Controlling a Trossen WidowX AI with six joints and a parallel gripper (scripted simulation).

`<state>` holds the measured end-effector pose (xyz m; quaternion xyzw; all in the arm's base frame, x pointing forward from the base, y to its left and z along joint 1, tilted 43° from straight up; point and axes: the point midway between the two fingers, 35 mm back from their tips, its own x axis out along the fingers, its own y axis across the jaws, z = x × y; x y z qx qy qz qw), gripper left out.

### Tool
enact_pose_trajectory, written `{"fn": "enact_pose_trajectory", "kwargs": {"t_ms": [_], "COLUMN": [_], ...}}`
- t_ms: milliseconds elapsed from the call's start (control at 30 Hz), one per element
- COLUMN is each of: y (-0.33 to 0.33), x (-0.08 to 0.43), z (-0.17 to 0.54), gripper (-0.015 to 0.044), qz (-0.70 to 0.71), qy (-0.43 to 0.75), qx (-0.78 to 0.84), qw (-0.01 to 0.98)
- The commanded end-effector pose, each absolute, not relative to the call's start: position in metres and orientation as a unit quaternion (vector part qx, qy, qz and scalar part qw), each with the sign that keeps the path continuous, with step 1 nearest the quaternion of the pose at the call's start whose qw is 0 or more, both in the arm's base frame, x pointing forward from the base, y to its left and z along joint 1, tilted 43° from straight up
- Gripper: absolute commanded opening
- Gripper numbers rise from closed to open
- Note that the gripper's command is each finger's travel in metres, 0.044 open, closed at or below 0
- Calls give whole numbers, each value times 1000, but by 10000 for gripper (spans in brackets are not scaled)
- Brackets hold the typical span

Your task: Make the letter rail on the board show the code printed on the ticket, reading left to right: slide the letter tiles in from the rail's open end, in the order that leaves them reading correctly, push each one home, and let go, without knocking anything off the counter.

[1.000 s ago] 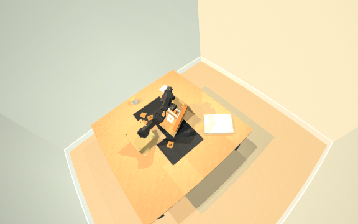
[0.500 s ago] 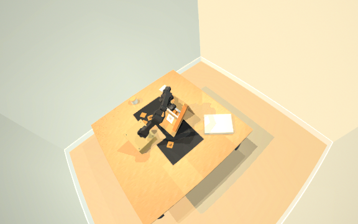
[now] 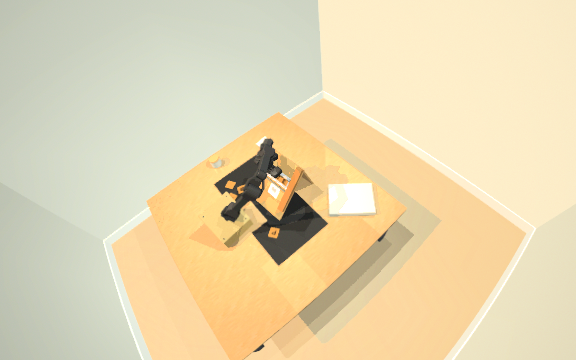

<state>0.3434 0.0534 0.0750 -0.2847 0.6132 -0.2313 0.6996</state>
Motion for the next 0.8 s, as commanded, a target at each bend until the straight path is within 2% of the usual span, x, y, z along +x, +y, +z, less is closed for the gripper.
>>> {"fn": "enact_pose_trajectory", "kwargs": {"t_ms": [0,533,767], "y": [54,90,90], "x": [343,248,244], "z": [77,185,187], "gripper": [26,440,440], "qz": [-230,-125,-120], "qy": [611,353,342], "qx": [-286,-346,-345], "qw": [702,860,866]}}
